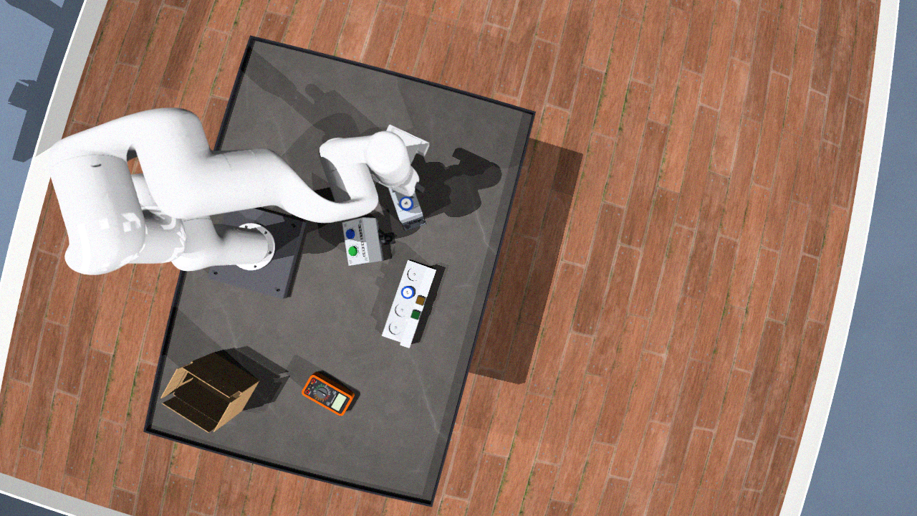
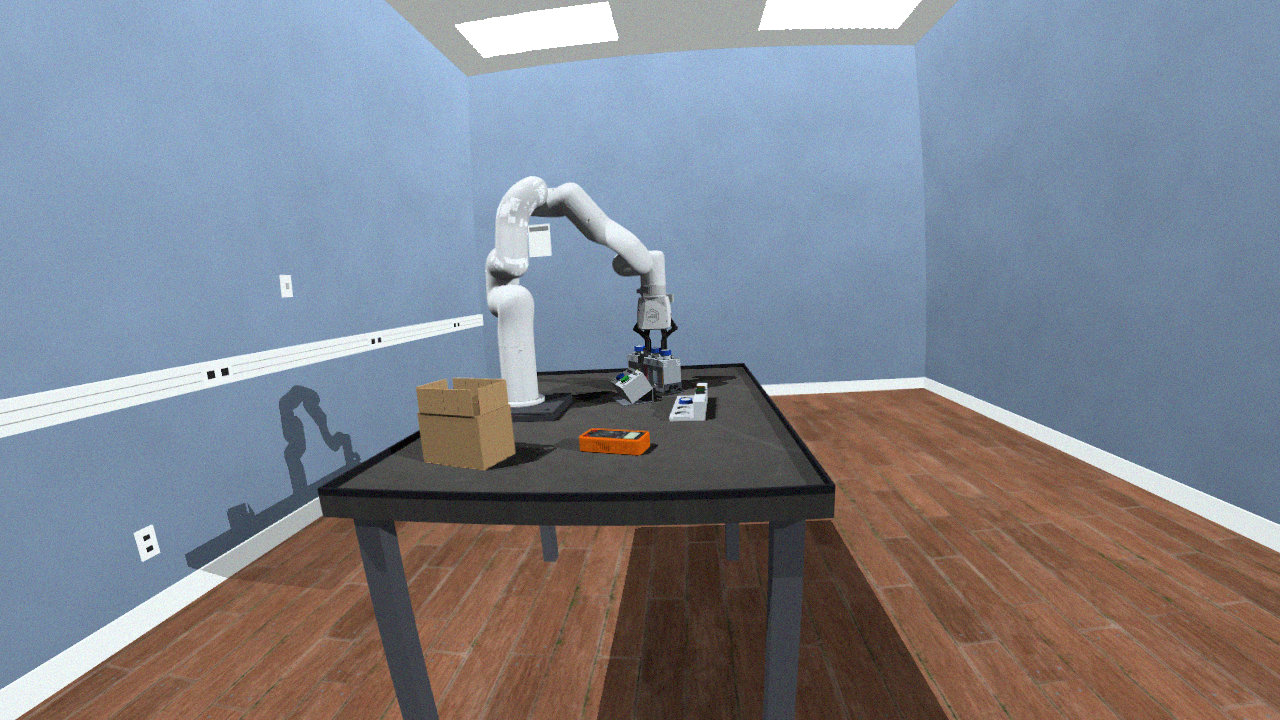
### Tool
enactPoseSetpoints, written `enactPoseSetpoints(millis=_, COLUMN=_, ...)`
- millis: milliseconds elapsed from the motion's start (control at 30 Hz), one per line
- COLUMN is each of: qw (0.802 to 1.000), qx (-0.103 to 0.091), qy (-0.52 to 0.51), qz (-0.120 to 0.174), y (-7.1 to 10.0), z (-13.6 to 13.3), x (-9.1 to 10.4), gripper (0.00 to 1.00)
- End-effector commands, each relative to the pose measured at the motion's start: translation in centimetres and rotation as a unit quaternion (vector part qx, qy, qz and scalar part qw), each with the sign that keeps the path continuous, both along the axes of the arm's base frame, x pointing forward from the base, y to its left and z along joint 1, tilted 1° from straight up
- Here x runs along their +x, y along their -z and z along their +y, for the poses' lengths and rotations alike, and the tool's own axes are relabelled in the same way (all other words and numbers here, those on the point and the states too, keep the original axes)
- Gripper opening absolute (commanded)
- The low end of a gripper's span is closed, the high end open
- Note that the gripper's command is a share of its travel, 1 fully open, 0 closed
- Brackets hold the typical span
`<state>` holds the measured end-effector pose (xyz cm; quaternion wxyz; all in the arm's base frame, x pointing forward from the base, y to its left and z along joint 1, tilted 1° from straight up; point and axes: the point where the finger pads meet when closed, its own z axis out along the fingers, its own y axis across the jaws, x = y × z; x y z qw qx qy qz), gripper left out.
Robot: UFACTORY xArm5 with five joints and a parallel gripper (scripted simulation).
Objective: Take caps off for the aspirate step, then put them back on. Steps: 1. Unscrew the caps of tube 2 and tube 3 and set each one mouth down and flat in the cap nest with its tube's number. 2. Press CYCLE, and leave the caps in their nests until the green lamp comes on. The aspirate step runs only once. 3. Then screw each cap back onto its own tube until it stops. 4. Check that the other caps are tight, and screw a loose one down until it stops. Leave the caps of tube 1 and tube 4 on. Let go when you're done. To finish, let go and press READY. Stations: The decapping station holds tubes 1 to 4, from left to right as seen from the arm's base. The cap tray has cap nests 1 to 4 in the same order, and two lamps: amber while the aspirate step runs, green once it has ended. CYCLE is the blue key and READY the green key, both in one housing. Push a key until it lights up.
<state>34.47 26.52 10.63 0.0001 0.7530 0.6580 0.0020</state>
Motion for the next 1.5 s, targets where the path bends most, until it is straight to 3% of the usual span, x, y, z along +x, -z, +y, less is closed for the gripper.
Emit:
enactPoseSetpoints(millis=0, qw=1.0, qx=-0.004, qy=0.008, qz=-0.005, y=-0.12, z=0.07, x=0.08, gripper=0.0)
enactPoseSetpoints(millis=433, qw=1.0, qx=-0.004, qy=0.008, qz=-0.005, y=-0.12, z=0.07, x=0.08, gripper=0.0)
enactPoseSetpoints(millis=600, qw=0.993, qx=-0.005, qy=-0.117, qz=-0.005, y=-0.13, z=0.07, x=0.08, gripper=0.0)
enactPoseSetpoints(millis=667, qw=0.993, qx=-0.005, qy=-0.117, qz=-0.005, y=-0.13, z=0.07, x=0.08, gripper=0.0)
enactPoseSetpoints(millis=767, qw=0.982, qx=-0.006, qy=-0.191, qz=-0.004, y=-0.13, z=0.07, x=0.08, gripper=0.0)
enactPoseSetpoints(millis=933, qw=0.95, qx=-0.007, qy=-0.312, qz=-0.004, y=-0.14, z=0.07, x=0.08, gripper=0.0)
enactPoseSetpoints(millis=1167, qw=0.886, qx=-0.007, qy=-0.464, qz=-0.003, y=-0.15, z=0.07, x=0.08, gripper=0.0)
enactPoseSetpoints(millis=1233, qw=0.886, qx=-0.007, qy=-0.464, qz=-0.003, y=-0.15, z=0.07, x=0.08, gripper=0.0)
enactPoseSetpoints(millis=1467, qw=0.786, qx=-0.008, qy=-0.619, qz=-0.003, y=-0.16, z=0.07, x=0.08, gripper=0.0)
